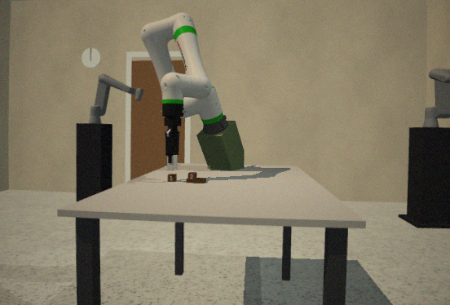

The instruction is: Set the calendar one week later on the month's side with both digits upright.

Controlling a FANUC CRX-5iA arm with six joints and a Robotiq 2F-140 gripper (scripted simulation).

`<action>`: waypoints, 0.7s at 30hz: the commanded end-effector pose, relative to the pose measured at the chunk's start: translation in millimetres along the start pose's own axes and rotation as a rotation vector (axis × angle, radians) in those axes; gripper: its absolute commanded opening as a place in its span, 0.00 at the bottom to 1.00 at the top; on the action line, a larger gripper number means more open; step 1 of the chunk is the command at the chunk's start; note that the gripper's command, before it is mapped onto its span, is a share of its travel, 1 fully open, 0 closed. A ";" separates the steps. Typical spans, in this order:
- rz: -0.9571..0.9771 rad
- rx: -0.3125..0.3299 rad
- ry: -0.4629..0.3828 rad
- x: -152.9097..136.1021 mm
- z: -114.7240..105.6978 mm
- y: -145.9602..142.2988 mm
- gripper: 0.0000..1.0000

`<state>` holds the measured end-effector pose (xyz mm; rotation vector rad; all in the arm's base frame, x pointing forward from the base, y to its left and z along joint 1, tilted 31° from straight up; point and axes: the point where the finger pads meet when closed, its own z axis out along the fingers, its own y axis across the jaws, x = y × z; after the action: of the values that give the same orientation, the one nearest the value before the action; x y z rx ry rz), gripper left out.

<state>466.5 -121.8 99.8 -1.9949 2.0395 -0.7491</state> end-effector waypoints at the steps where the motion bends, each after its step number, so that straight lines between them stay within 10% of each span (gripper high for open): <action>1: 0.000 0.000 0.000 0.0 2.6 -0.2 0.29; 21: 0.000 0.000 0.000 -0.1 9.2 -0.2 0.29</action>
<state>470.8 -123.8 91.9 -1.9947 2.0395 -0.7494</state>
